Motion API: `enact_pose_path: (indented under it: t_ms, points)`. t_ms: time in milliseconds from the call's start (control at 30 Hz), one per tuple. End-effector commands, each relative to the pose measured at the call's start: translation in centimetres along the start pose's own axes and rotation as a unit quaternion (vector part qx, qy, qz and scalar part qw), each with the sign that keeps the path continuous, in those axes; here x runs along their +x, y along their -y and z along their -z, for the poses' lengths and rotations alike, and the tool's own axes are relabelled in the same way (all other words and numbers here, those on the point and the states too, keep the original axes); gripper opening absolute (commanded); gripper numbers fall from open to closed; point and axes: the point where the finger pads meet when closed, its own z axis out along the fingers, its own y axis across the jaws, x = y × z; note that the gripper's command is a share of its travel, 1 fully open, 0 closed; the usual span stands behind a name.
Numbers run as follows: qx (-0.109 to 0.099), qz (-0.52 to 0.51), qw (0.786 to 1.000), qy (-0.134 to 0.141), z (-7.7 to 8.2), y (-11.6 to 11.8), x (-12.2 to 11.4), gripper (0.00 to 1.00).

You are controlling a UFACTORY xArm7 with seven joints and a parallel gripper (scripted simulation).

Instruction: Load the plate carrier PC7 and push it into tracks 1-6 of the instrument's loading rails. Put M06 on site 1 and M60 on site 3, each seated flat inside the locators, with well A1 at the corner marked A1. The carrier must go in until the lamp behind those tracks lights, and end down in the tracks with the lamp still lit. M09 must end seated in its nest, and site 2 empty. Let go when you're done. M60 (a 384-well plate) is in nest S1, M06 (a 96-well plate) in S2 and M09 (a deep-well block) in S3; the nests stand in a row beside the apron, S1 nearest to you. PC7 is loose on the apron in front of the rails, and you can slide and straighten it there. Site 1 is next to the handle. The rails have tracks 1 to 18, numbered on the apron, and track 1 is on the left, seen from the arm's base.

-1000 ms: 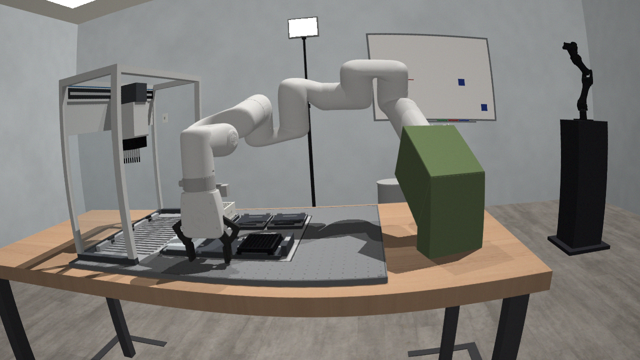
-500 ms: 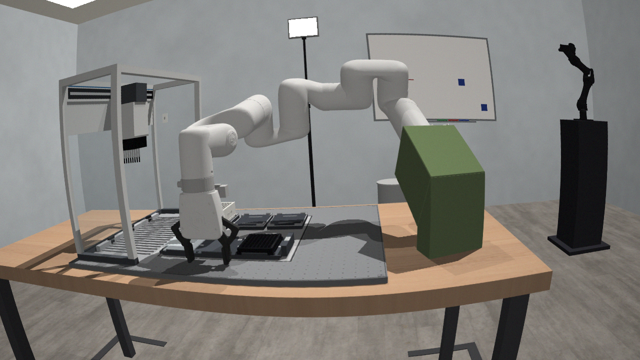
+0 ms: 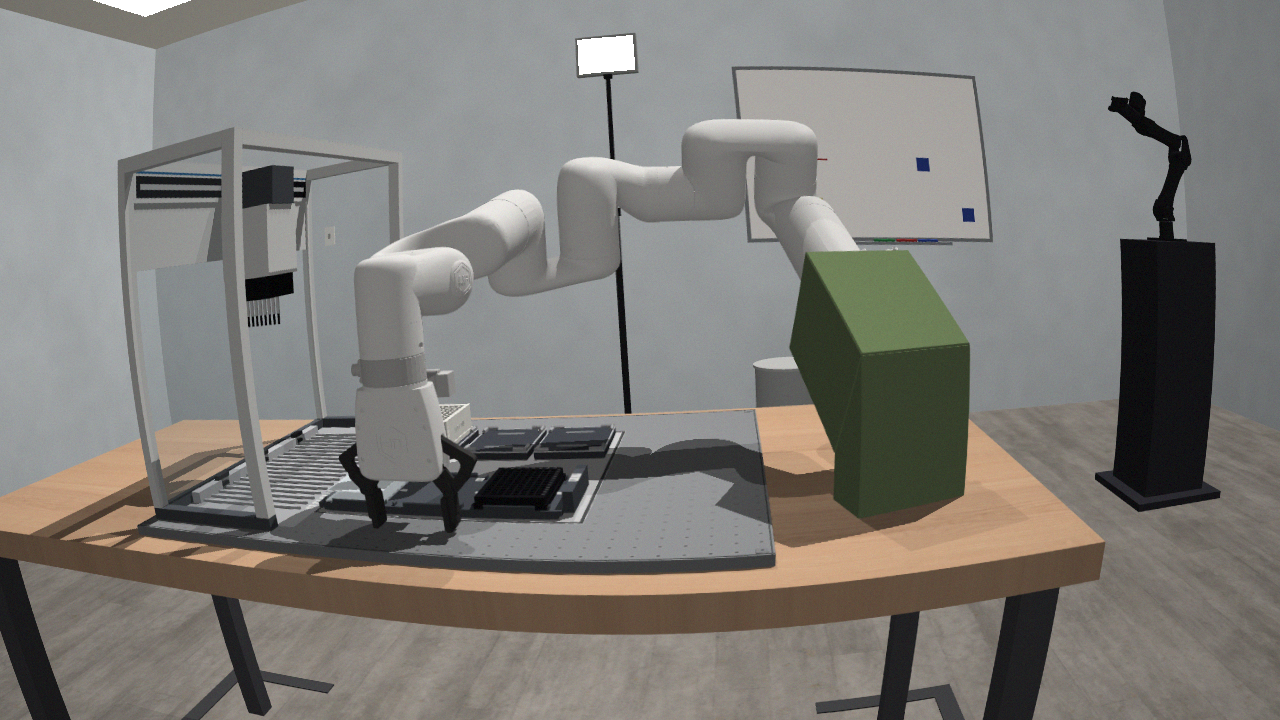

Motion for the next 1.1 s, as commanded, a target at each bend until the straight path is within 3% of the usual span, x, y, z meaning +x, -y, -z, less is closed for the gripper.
enact_pose_path:
  t_ms: [0, 533, 1067]
  points:
    - [0.001, 0.000, 1.000, 0.003, 0.3, 0.1, -0.4, 1.00]
    - [0.001, 0.000, 1.000, 0.002, 0.3, 0.1, -0.9, 1.00]
    - [0.001, 0.000, 1.000, 0.003, 2.7, 0.1, -0.9, 1.00]
